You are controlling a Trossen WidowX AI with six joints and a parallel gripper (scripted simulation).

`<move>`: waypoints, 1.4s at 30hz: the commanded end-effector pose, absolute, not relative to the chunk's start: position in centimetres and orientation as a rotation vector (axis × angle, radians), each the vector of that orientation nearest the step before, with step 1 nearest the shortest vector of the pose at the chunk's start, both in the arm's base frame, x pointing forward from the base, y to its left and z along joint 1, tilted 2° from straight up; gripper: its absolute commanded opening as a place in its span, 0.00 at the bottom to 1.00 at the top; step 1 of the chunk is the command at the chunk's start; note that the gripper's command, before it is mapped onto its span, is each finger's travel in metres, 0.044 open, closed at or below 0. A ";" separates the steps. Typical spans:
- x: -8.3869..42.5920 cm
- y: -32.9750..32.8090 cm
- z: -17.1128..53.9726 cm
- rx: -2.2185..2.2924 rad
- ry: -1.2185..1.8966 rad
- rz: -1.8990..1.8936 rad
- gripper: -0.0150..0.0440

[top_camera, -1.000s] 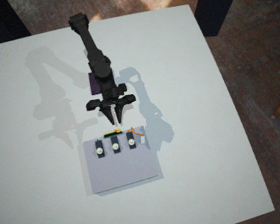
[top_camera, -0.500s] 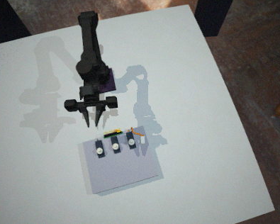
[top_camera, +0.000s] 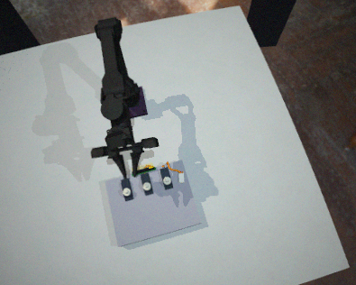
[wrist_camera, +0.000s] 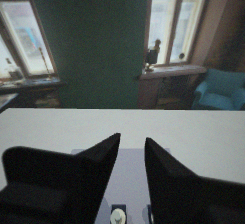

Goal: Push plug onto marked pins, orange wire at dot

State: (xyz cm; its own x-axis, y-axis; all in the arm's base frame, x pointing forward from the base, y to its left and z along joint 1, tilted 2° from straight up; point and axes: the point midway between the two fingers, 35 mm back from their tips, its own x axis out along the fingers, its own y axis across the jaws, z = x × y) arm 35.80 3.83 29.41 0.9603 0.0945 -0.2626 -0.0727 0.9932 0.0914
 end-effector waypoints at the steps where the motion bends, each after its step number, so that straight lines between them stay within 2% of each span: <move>1: 37.0 5.5 27.7 0.112 0.404 0.110 0.45; 16: 38.8 12.0 21.0 0.153 0.913 0.125 0.45; 33: 36.0 18.3 13.9 0.055 1.458 -0.003 0.45; 42: 35.6 18.8 12.8 0.039 1.500 -0.021 0.45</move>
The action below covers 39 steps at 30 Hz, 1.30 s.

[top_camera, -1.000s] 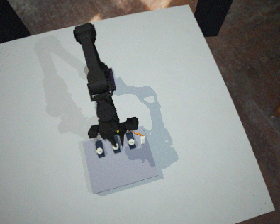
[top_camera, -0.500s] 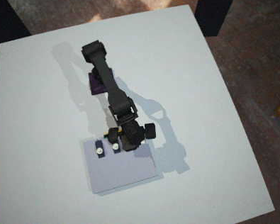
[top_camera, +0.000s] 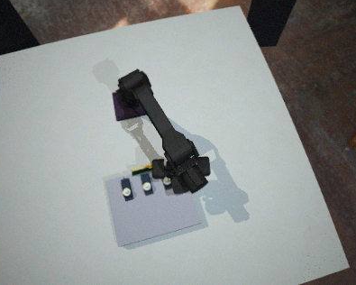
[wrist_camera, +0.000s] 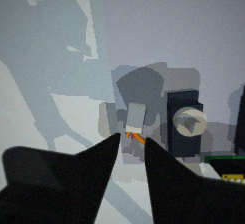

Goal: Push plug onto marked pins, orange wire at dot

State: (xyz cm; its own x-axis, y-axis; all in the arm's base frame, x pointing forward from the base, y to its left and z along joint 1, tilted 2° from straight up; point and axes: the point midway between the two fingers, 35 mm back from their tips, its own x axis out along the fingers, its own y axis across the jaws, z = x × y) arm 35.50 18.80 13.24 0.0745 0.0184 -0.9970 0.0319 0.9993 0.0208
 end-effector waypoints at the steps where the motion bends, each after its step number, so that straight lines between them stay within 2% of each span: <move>1: 35.6 18.8 12.4 0.039 1.500 -0.021 0.45; 21: 35.8 18.8 9.4 0.039 1.500 -0.021 0.45; 23: 35.8 18.8 9.4 0.039 1.500 -0.021 0.36; 29: 35.8 18.8 9.4 0.039 1.500 -0.021 0.29; 30: 35.8 18.8 9.5 0.039 1.500 -0.021 0.25; 39: 35.7 18.8 12.7 0.039 1.500 -0.021 0.25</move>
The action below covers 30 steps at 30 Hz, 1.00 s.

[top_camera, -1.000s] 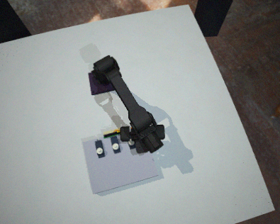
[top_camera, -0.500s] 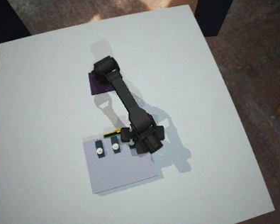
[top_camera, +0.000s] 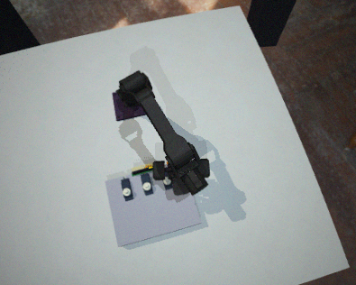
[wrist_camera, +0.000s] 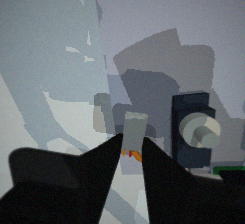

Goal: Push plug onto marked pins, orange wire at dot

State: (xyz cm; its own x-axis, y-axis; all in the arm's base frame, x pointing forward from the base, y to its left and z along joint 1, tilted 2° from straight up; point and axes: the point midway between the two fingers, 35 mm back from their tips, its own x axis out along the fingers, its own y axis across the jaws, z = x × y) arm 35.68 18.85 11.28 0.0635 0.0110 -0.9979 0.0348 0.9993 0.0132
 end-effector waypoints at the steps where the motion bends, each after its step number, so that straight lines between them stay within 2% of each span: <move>1: 35.7 18.8 13.2 0.039 1.500 -0.021 0.25; 11: 35.1 18.2 15.3 0.032 1.501 -0.015 0.25; 30: 30.5 12.3 15.9 -0.055 1.503 0.059 0.25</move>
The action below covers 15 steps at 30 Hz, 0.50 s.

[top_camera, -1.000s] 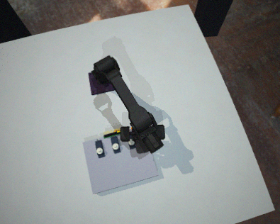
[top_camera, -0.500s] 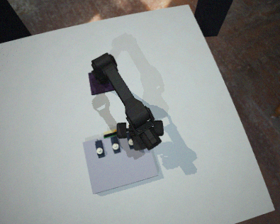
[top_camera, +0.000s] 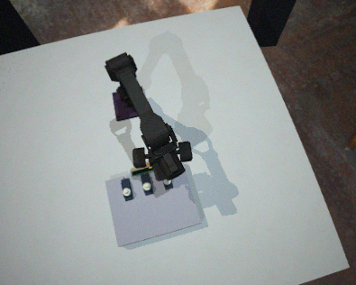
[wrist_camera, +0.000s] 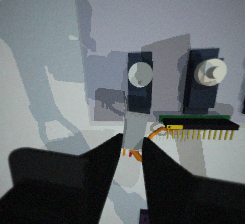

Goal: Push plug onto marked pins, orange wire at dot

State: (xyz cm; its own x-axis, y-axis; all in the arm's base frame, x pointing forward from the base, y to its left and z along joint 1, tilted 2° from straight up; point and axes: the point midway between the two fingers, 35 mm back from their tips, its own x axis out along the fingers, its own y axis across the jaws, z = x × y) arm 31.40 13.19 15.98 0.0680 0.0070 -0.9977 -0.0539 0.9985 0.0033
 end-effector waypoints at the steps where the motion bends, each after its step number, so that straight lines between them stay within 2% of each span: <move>1: 30.3 12.0 15.9 -0.059 1.503 0.063 0.25; 15: 26.1 8.2 15.0 -0.124 1.503 0.119 0.25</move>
State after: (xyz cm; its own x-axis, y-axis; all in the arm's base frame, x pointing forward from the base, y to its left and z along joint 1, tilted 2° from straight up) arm 27.07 8.93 15.36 0.0663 0.0010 -0.9978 -0.1358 0.9907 -0.0080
